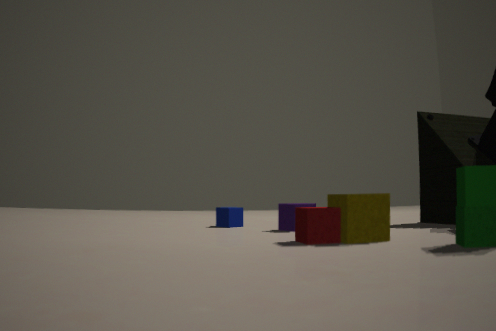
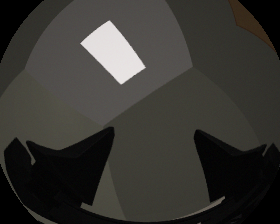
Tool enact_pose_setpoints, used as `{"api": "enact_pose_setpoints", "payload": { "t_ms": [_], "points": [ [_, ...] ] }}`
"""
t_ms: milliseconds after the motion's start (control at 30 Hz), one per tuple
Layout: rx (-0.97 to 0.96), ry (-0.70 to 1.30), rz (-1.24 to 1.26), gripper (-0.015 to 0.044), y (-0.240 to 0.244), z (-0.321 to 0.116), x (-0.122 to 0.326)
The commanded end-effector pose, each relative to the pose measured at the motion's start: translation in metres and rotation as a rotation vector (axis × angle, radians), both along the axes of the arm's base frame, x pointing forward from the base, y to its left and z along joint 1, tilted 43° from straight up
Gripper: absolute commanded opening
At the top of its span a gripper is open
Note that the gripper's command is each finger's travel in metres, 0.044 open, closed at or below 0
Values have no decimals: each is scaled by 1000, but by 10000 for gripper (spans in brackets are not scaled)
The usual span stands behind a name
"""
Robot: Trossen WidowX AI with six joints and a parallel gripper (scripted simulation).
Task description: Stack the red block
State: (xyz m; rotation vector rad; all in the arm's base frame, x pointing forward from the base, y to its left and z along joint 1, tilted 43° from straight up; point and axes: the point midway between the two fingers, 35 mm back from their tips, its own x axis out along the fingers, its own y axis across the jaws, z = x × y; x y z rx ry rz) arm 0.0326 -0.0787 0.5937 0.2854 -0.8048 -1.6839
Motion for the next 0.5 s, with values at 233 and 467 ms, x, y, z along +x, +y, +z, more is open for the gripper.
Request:
{"api": "enact_pose_setpoints", "payload": {
  "t_ms": [233,467],
  "points": [
    [141,-27,157,440,-42,-22,-28],
    [295,-32,326,440,-90,-55,-39]
  ]
}}
